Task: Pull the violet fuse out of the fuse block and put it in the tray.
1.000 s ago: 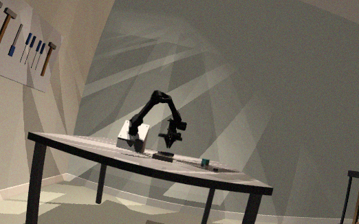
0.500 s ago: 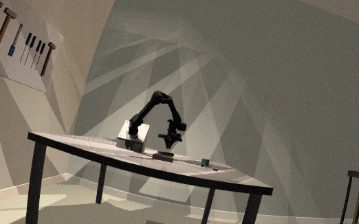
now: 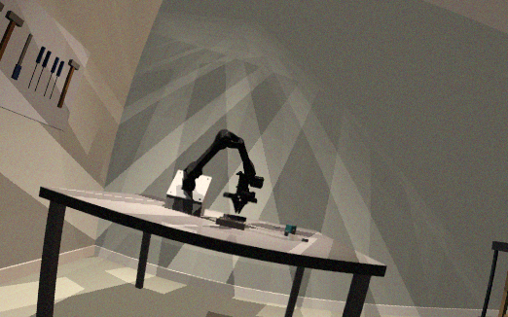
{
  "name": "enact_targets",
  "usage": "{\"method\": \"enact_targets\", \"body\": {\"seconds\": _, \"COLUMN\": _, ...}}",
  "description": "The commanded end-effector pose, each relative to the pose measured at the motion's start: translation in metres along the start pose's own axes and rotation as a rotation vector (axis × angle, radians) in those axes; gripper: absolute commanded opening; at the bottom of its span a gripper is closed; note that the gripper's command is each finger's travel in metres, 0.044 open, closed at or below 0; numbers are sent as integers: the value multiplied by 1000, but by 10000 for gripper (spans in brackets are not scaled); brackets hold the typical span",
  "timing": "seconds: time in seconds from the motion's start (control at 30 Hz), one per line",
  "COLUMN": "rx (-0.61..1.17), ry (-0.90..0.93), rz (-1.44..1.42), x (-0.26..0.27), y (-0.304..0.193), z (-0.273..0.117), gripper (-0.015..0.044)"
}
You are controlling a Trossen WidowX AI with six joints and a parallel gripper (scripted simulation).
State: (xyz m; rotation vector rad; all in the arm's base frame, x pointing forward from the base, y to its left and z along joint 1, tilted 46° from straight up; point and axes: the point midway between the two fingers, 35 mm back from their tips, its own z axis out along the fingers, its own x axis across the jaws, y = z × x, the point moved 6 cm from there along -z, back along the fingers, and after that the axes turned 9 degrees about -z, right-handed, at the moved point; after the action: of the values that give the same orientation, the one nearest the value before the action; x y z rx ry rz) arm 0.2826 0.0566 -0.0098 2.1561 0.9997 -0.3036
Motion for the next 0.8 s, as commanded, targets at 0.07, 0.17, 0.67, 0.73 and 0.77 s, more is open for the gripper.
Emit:
{"method": "enact_targets", "body": {"seconds": 0.07, "rx": -2, "ry": -4, "rz": -5, "x": -1, "y": -1, "z": 7, "gripper": 63}}
{"method": "enact_targets", "body": {"seconds": 0.17, "rx": -3, "ry": -4, "rz": -5, "x": -2, "y": -1, "z": 9, "gripper": 63}}
{"method": "enact_targets", "body": {"seconds": 0.67, "rx": -3, "ry": -4, "rz": -5, "x": -2, "y": -1, "z": 15, "gripper": 63}}
{"method": "enact_targets", "body": {"seconds": 0.73, "rx": -3, "ry": -5, "rz": -5, "x": -2, "y": 0, "z": 16, "gripper": 63}}
{"method": "enact_targets", "body": {"seconds": 0.77, "rx": -3, "ry": -5, "rz": -5, "x": -2, "y": 0, "z": 17, "gripper": 63}}
